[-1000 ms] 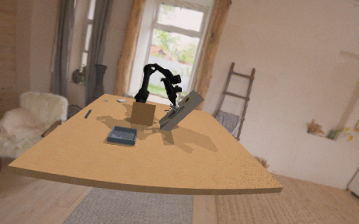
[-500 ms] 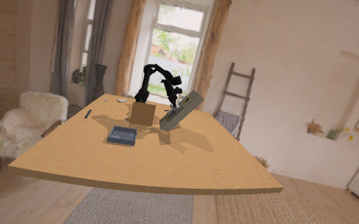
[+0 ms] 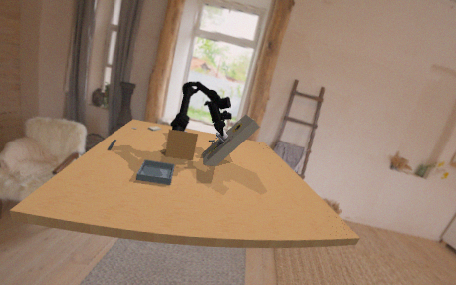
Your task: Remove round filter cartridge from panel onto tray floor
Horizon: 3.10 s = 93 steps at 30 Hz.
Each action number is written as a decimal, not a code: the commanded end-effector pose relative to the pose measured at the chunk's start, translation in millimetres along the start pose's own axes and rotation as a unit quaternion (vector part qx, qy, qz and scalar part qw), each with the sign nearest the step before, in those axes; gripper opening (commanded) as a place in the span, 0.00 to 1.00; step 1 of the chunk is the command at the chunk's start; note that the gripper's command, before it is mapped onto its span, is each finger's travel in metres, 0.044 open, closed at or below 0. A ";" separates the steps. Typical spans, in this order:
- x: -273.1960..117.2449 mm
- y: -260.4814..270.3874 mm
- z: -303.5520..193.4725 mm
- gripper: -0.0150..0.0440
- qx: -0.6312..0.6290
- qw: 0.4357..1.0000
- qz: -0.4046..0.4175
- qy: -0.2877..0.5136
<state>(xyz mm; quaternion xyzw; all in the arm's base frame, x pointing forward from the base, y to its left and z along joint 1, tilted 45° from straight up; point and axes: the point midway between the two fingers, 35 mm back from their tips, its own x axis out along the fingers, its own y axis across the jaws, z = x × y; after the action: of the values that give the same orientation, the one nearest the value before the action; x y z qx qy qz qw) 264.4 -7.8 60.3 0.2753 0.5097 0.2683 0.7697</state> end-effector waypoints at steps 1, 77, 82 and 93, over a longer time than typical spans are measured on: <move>-4.8 -0.6 10.6 0.25 -0.004 1.000 -0.002 -0.002; -147.8 -244.3 -83.7 0.25 0.469 0.837 -0.280 -0.004; -144.5 -260.3 -123.2 0.25 0.508 0.805 -0.306 -0.006; -129.8 -276.0 -212.8 0.25 0.592 0.723 -0.356 -0.007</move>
<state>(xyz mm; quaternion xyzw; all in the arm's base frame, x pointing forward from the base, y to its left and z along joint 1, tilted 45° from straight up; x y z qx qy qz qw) 76.3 -265.0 -109.4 0.4722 0.6220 -0.3585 0.5114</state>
